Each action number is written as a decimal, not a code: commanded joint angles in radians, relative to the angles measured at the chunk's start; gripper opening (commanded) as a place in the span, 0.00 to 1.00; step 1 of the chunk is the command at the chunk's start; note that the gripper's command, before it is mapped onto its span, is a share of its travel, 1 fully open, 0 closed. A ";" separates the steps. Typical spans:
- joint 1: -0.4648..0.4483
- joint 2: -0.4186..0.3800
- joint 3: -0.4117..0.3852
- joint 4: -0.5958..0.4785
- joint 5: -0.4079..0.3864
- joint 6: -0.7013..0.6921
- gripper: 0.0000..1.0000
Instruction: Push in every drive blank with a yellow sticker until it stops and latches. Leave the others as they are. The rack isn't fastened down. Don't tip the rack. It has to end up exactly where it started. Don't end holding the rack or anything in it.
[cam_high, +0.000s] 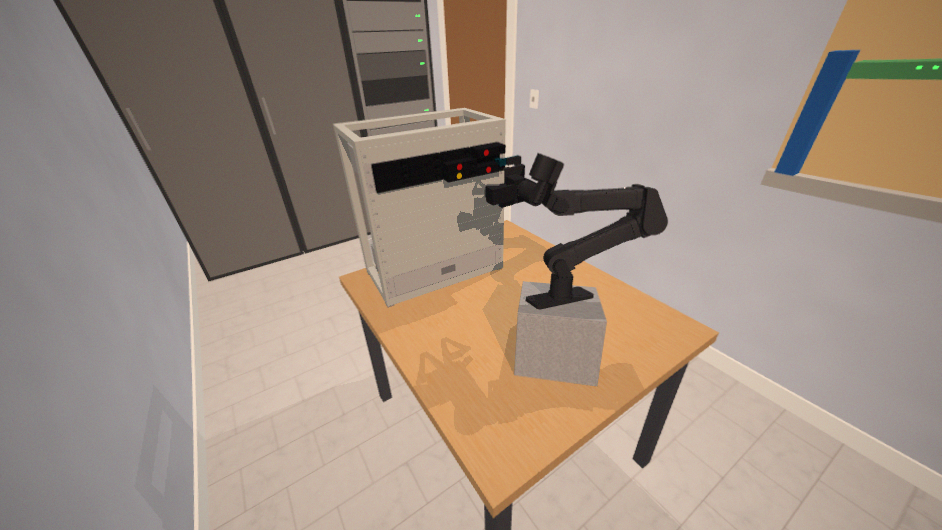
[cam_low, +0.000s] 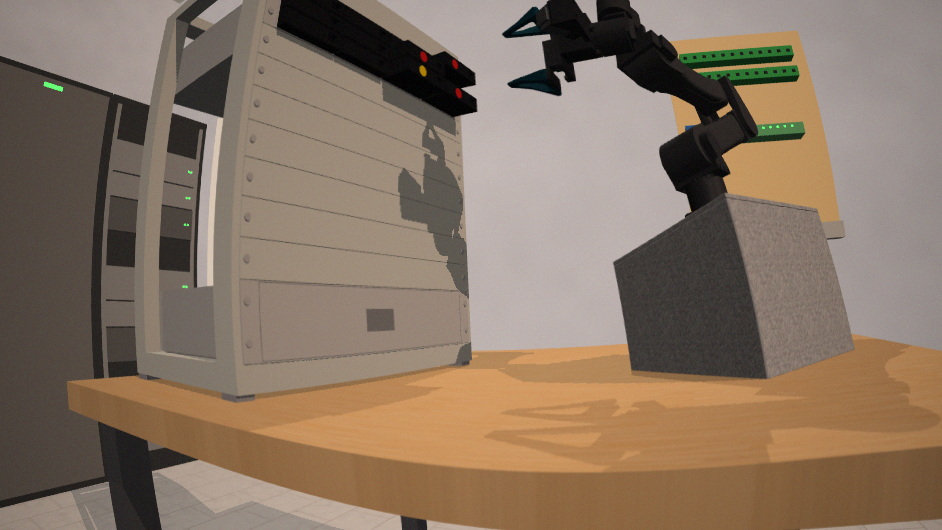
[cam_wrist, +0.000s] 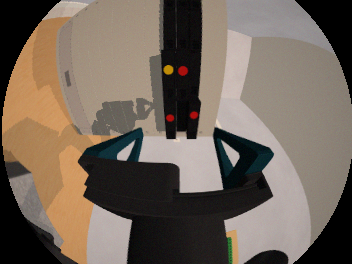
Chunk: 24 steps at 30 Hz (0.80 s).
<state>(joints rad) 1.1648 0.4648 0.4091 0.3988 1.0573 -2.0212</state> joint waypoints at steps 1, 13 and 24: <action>0.008 0.014 -0.007 0.007 0.000 0.002 1.00; -0.068 0.149 0.042 0.090 -0.064 0.047 1.00; -0.164 0.441 0.120 0.261 -0.156 0.099 1.00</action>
<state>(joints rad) 1.0183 0.8616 0.4896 0.5938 0.9417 -1.9480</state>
